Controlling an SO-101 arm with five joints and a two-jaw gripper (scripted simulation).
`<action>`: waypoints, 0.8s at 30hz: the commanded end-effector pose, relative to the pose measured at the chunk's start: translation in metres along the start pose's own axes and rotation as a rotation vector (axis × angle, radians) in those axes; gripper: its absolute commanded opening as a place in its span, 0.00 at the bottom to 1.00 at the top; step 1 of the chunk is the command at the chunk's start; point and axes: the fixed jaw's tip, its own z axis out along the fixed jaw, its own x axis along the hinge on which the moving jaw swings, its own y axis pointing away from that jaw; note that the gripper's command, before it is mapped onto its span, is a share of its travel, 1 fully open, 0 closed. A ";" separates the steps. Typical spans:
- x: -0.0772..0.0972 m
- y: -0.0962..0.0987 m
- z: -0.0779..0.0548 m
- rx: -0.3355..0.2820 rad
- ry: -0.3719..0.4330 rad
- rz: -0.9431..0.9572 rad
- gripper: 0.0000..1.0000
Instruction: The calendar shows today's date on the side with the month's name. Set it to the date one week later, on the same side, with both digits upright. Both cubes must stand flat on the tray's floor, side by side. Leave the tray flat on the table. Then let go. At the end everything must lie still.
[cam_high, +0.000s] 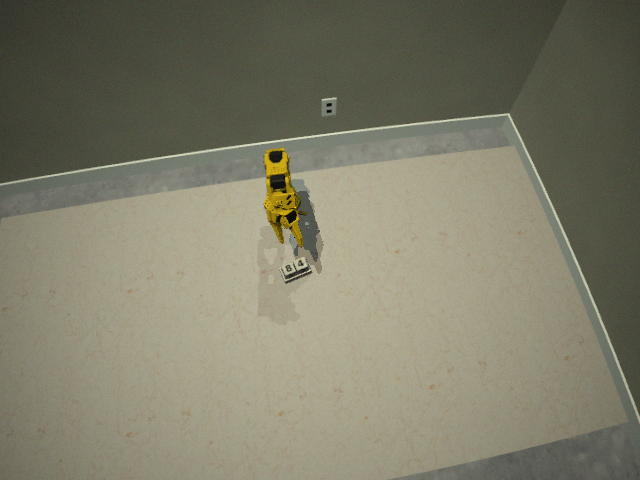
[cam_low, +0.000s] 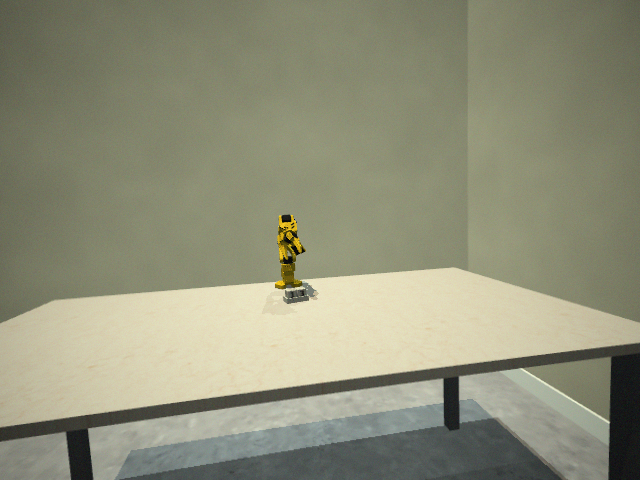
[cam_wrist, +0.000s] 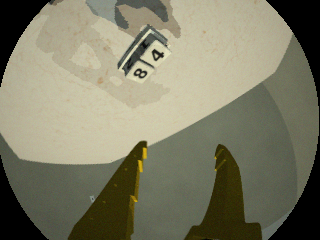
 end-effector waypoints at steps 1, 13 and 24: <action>0.006 -0.003 -0.005 0.000 0.007 0.092 0.35; 0.009 -0.004 -0.003 -0.049 -0.024 0.438 0.35; 0.010 -0.005 -0.002 -0.069 -0.031 0.560 0.35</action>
